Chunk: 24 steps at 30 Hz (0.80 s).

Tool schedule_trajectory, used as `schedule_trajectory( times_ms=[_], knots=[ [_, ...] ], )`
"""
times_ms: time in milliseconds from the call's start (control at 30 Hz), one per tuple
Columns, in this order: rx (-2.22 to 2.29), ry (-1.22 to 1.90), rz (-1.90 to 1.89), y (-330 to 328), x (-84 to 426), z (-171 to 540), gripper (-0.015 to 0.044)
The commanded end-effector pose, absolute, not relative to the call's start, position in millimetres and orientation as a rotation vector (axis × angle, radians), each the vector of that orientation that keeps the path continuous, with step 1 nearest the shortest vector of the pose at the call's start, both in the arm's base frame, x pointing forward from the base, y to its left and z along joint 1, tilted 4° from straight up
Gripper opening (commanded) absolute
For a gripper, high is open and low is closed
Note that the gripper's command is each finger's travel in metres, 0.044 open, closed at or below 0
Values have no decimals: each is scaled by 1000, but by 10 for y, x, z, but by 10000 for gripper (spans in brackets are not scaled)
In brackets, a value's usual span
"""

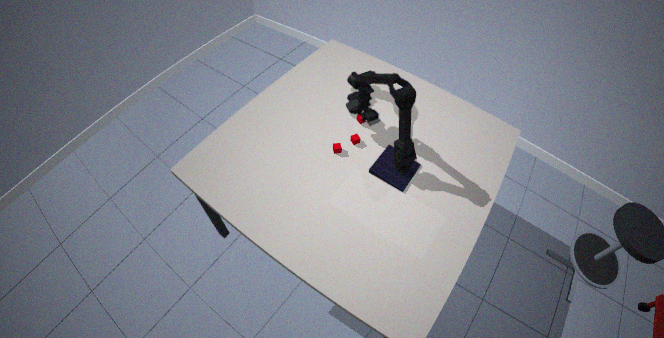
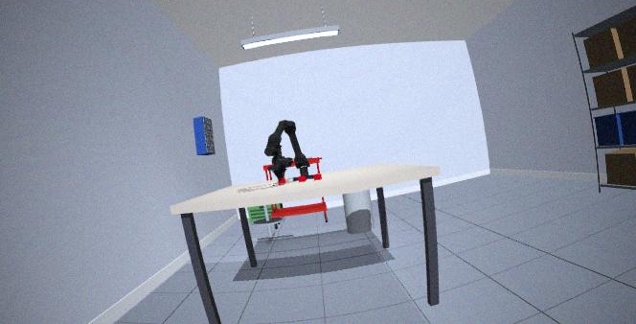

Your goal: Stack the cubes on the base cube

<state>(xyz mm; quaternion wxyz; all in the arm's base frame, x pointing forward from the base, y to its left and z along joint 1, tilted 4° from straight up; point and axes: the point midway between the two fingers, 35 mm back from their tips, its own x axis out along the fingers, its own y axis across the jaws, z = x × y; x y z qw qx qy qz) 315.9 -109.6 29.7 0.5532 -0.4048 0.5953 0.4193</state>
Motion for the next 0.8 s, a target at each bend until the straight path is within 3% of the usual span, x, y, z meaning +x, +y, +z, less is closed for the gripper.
schedule_trajectory(
  times_ms=[0, 767],
  knots=[
    [-969, 1402, 983, -1112, 3202, 430, 105],
    [-969, 1402, 983, -1089, 3228, 1157, 105]
  ],
)
